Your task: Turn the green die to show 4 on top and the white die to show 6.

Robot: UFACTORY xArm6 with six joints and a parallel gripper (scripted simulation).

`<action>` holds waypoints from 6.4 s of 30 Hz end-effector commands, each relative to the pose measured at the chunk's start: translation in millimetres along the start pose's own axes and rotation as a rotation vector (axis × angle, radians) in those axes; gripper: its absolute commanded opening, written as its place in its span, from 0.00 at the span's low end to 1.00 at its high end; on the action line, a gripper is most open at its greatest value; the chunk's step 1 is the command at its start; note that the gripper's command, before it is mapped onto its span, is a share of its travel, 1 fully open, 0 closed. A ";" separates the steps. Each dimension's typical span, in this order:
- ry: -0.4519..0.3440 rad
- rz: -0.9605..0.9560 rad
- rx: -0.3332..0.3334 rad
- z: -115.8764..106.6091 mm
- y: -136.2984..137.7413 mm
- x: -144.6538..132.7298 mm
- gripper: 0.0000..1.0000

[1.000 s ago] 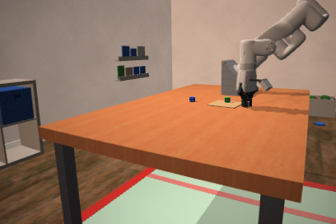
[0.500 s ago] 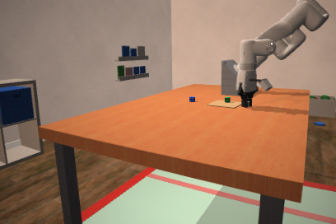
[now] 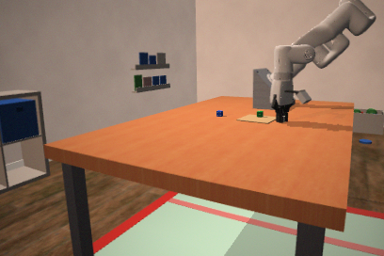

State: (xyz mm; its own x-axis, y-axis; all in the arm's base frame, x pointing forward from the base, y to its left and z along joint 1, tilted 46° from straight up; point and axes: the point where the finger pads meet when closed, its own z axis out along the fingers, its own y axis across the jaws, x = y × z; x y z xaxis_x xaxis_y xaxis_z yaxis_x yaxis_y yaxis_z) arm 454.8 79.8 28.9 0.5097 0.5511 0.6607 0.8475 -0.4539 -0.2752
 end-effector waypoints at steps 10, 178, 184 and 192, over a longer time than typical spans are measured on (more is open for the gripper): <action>0.001 -0.001 -0.003 -20.5 0.9 0.6 0.21; 1.028 0.691 -0.418 -15.2 -38.7 15.1 0.21; 1.028 0.691 -0.418 -15.2 -38.7 15.1 0.21; 1.028 0.691 -0.418 -15.2 -38.7 15.1 0.21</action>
State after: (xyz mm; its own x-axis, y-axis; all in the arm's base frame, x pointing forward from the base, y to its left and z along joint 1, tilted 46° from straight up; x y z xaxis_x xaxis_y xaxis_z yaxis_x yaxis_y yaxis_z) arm 427.1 95.5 59.8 0.3169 -0.5809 0.7497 0.2529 -0.7101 -0.6571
